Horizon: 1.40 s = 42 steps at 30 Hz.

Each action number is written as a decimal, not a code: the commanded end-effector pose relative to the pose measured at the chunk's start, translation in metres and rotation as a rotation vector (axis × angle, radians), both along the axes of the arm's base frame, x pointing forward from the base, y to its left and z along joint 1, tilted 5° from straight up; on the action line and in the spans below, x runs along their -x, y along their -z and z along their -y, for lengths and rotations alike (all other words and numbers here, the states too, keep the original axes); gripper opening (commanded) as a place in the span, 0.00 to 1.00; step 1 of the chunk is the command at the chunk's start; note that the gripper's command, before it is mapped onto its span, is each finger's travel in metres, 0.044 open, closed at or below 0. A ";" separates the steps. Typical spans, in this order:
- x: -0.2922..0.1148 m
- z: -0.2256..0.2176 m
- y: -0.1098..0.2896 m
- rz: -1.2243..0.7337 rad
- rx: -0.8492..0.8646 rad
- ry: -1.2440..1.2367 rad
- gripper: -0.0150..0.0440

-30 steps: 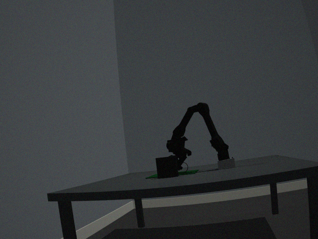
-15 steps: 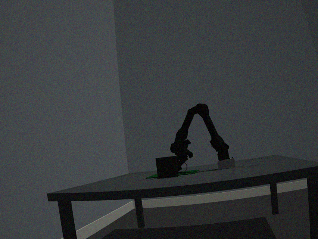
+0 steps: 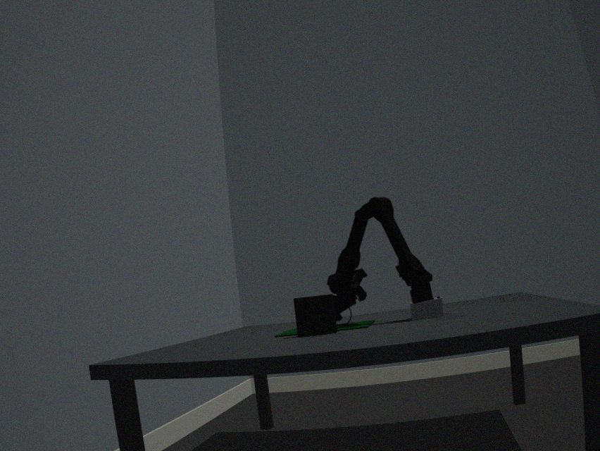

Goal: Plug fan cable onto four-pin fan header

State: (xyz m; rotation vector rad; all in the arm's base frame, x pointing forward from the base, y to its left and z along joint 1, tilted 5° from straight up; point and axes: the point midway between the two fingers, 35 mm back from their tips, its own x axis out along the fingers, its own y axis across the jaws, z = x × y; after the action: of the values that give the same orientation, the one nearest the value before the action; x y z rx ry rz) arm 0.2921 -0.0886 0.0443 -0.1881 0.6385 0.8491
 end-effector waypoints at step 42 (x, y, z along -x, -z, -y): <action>0.016 0.026 -0.021 0.475 -0.216 0.153 0.25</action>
State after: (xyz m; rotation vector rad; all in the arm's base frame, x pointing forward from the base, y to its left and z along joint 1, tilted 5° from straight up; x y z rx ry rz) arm 0.2756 -0.1142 0.0619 -0.1327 0.1104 0.6849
